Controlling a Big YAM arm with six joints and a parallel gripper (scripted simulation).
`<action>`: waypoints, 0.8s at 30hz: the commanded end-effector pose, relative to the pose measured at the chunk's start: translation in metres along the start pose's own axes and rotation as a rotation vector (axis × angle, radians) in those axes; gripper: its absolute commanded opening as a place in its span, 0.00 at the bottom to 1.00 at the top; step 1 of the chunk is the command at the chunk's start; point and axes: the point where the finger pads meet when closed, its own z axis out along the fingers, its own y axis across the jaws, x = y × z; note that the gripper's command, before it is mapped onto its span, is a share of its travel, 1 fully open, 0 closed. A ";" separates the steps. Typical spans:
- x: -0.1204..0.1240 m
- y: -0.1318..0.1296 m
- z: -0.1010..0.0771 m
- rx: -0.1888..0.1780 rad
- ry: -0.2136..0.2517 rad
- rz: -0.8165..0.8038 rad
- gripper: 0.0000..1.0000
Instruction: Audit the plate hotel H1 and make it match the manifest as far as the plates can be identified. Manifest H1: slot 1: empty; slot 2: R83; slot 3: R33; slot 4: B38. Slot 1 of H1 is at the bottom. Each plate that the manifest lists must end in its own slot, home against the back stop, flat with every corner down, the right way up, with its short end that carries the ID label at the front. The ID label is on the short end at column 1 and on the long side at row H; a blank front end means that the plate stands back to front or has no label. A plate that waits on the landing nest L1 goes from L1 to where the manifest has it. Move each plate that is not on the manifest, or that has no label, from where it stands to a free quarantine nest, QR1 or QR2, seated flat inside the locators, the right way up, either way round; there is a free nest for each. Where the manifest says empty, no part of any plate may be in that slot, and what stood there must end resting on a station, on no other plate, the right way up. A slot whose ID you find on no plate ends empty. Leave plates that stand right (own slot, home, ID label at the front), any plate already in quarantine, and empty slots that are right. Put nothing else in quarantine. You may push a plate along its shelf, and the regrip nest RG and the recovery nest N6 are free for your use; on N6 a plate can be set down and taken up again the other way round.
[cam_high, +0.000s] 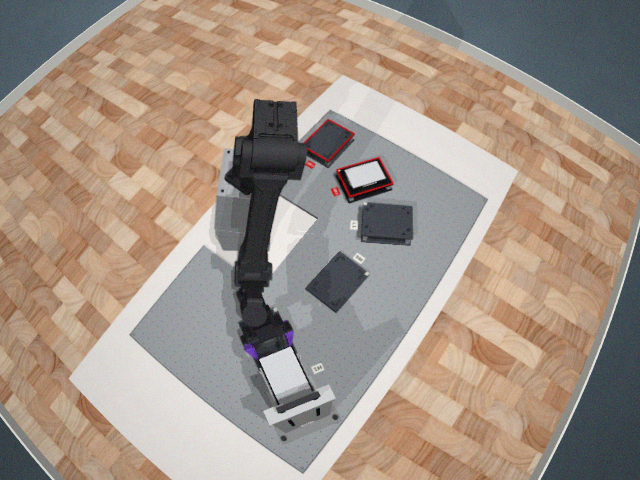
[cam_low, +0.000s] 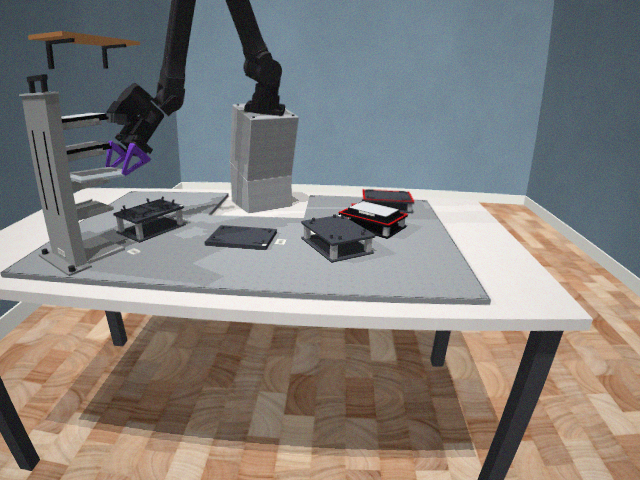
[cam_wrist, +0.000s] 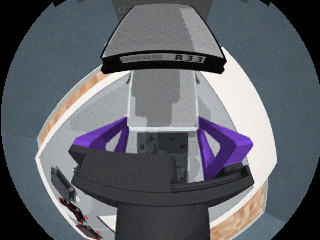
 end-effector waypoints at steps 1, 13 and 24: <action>-0.007 0.001 0.009 -0.003 -0.004 0.003 0.86; -0.009 0.001 0.015 -0.003 -0.004 0.001 0.86; -0.014 -0.002 0.009 0.005 -0.026 -0.008 1.00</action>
